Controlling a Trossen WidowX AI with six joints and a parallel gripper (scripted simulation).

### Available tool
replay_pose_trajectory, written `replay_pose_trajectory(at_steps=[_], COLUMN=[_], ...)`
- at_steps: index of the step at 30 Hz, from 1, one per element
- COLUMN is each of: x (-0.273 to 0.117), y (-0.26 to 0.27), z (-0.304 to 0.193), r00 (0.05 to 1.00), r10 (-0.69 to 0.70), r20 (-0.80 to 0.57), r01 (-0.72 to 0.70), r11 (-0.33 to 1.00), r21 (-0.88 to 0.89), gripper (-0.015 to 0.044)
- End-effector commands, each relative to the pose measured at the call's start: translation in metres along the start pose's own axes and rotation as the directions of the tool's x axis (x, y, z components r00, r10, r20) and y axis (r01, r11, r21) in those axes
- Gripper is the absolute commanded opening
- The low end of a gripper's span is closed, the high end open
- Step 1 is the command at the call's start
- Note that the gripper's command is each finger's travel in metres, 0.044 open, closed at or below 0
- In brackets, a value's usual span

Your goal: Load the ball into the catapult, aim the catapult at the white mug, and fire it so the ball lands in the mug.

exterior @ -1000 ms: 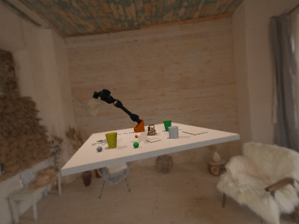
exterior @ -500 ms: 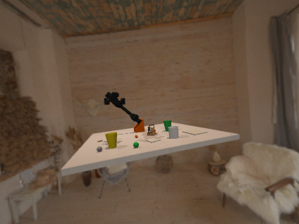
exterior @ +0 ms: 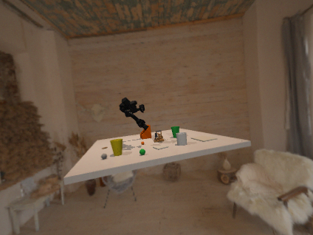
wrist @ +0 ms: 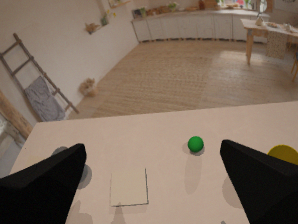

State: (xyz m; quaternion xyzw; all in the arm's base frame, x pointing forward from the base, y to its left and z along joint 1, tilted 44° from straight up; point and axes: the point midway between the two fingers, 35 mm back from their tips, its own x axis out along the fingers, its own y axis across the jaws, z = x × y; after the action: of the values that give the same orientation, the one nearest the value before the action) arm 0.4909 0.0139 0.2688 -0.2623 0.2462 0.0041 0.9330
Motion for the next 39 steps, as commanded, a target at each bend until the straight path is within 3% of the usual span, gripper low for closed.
replay_pose_trajectory(at_steps=[1, 10, 20, 30, 39], x=[0.012, 0.020, 0.003, -0.038, -0.079], y=[0.039, 0.111, 0.178, 0.218, 0.226], z=[-0.028, -0.088, -0.164, -0.236, -0.281], r00=[0.991, 0.919, 0.762, 0.564, 0.429], r10=[0.064, 0.147, 0.133, -0.022, -0.235], r20=[-0.119, -0.366, -0.634, -0.826, -0.872], r01=[-0.056, -0.079, 0.022, 0.196, 0.337], r11=[0.996, 0.978, 0.973, 0.975, 0.937], r21=[0.069, 0.192, 0.230, 0.107, -0.087], gripper=[0.0440, 0.0440, 0.0440, 0.0440, 0.0440])
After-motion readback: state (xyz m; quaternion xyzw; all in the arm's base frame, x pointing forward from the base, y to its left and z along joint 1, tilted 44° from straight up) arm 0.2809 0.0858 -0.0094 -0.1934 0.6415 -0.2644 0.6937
